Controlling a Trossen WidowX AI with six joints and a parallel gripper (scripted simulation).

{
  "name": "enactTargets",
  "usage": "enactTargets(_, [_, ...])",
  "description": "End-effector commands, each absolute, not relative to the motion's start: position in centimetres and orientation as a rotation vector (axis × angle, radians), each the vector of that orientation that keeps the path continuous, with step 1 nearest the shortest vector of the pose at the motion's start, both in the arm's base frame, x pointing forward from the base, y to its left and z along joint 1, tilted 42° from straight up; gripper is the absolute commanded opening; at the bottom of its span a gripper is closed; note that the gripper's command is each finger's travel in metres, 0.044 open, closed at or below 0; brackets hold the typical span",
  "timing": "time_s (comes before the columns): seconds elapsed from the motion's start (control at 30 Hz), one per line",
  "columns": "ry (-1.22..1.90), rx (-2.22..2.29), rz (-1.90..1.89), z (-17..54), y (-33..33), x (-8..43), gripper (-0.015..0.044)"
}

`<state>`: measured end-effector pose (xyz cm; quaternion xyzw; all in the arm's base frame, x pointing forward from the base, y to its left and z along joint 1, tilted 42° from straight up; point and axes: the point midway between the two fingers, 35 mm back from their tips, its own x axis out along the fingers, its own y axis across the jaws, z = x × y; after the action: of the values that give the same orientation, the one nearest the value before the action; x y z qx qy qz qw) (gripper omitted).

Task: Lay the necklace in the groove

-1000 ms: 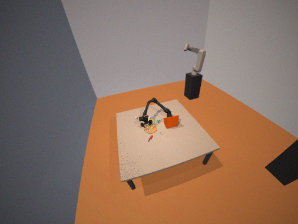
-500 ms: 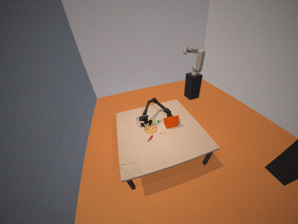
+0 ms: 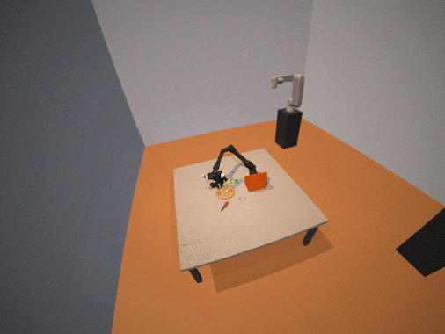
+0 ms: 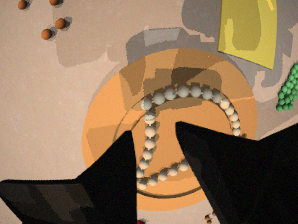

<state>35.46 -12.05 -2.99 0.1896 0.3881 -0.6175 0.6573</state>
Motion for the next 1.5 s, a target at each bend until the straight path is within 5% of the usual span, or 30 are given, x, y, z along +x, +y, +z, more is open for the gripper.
enactTargets(0.0, [0.88,0.428,-1.399,-3.0,-12.0,35.4,0.012])
enactTargets(0.93, [0.89,0.421,-1.395,-5.5,-14.1,35.1,0.012])
enactTargets(1.1, [0.884,0.426,-1.398,-5.2,-14.1,35.2,0.0])
enactTargets(1.47, [0.884,0.426,-1.398,-5.2,-14.1,35.2,0.0])
